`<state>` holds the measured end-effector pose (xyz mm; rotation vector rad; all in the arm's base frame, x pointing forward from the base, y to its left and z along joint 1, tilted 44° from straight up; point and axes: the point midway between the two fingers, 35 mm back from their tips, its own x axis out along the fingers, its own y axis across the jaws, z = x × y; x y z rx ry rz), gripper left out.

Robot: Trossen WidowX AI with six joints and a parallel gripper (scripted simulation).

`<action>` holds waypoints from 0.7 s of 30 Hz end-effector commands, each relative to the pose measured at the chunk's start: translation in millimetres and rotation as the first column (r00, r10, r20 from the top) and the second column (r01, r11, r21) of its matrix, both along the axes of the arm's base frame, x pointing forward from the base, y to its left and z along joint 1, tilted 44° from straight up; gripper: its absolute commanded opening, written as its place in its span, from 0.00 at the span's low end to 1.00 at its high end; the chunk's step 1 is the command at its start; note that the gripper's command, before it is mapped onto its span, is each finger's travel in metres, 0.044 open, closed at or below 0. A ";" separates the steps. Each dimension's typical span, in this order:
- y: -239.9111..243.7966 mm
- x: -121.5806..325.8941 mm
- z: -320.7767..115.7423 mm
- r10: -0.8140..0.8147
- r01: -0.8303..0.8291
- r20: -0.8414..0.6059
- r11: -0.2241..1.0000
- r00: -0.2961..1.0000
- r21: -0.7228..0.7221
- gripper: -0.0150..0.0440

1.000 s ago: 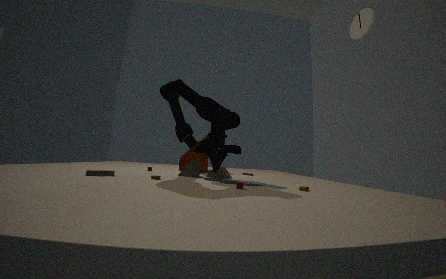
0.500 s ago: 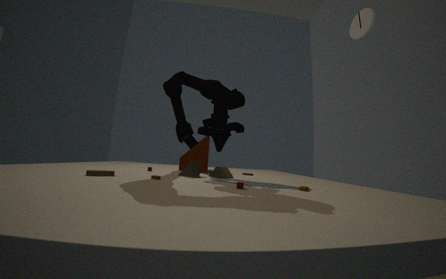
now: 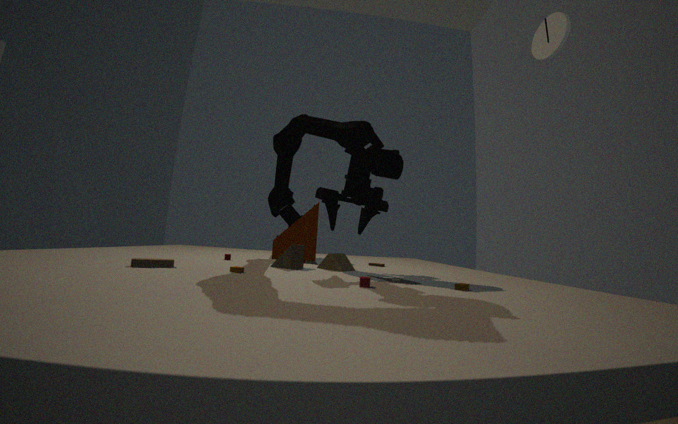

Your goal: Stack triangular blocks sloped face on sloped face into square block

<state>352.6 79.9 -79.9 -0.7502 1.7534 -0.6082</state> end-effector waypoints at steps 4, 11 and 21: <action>8.4 -4.2 -5.0 0.118 -0.110 -0.237 0.993 0.964 0.044 1.00; 0.7 -5.5 -11.5 0.123 -0.117 -0.244 0.992 0.962 0.042 1.00; -61.0 -29.2 -54.8 0.154 -0.155 -0.345 0.988 0.926 0.024 1.00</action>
